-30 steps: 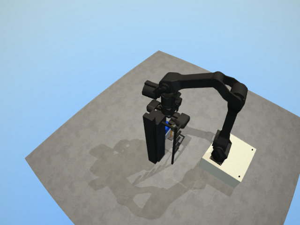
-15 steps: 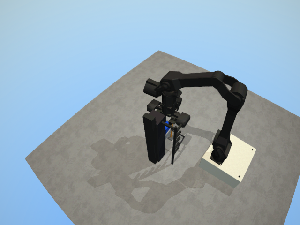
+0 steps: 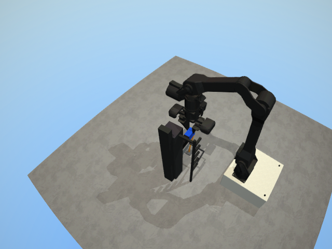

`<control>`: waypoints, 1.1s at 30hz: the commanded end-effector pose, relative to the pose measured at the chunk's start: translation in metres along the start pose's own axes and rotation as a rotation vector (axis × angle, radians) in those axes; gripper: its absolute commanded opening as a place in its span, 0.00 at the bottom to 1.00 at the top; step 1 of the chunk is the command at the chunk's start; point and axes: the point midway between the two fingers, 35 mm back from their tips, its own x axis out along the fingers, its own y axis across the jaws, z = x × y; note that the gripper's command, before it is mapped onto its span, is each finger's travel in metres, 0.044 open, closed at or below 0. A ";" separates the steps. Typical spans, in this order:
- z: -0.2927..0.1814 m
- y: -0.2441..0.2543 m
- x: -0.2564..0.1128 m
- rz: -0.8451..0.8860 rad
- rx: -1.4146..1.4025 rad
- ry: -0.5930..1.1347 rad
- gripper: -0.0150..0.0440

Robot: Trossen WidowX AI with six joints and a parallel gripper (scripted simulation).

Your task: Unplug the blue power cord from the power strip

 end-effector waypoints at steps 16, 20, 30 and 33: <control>0.022 0.002 -0.006 0.004 -0.009 -0.004 1.00; 0.054 0.001 -0.013 0.003 -0.009 -0.007 1.00; 0.054 0.001 -0.013 0.003 -0.009 -0.007 1.00; 0.054 0.001 -0.013 0.003 -0.009 -0.007 1.00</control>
